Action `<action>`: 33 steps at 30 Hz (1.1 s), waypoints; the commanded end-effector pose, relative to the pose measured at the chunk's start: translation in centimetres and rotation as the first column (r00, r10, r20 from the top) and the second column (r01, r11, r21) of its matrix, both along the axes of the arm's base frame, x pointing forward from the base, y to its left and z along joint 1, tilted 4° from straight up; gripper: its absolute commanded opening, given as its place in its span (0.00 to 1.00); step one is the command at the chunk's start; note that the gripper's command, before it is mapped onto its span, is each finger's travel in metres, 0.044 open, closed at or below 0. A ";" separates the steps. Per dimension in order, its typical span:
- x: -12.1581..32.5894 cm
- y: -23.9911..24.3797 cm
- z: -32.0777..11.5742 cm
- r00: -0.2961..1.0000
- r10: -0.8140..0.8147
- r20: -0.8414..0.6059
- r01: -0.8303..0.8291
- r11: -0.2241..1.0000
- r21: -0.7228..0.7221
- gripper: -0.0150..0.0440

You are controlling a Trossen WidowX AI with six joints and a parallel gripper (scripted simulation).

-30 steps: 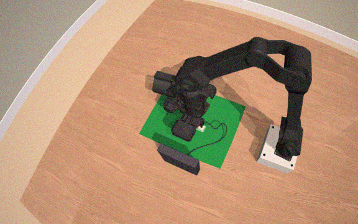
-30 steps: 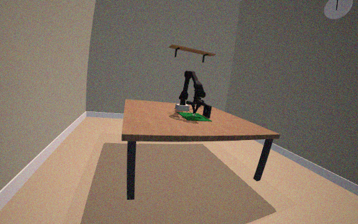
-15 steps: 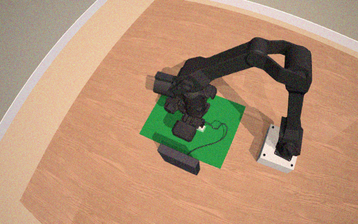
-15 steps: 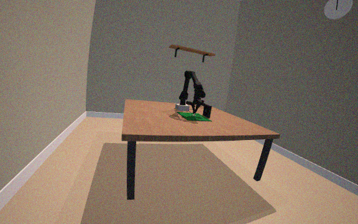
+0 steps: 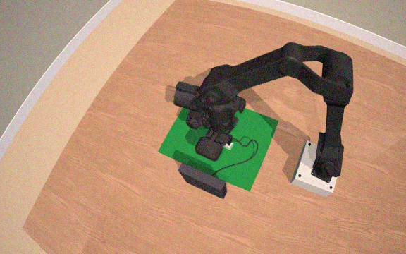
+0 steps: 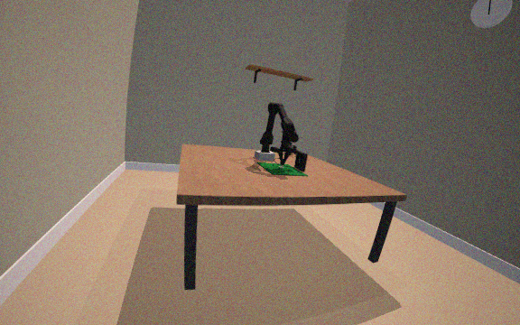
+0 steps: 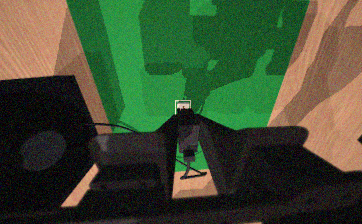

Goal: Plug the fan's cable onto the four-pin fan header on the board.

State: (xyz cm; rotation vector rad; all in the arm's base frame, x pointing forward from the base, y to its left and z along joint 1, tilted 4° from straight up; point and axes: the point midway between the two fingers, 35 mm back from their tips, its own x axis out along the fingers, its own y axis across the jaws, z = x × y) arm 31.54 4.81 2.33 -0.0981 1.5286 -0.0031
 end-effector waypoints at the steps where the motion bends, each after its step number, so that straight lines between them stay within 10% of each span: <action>1: -0.1 -0.1 -0.1 1.000 0.005 -0.004 -0.005 1.000 -0.002 0.25; 33: 0.0 -0.1 -1.3 1.000 0.005 -0.004 -0.005 1.000 -0.002 0.25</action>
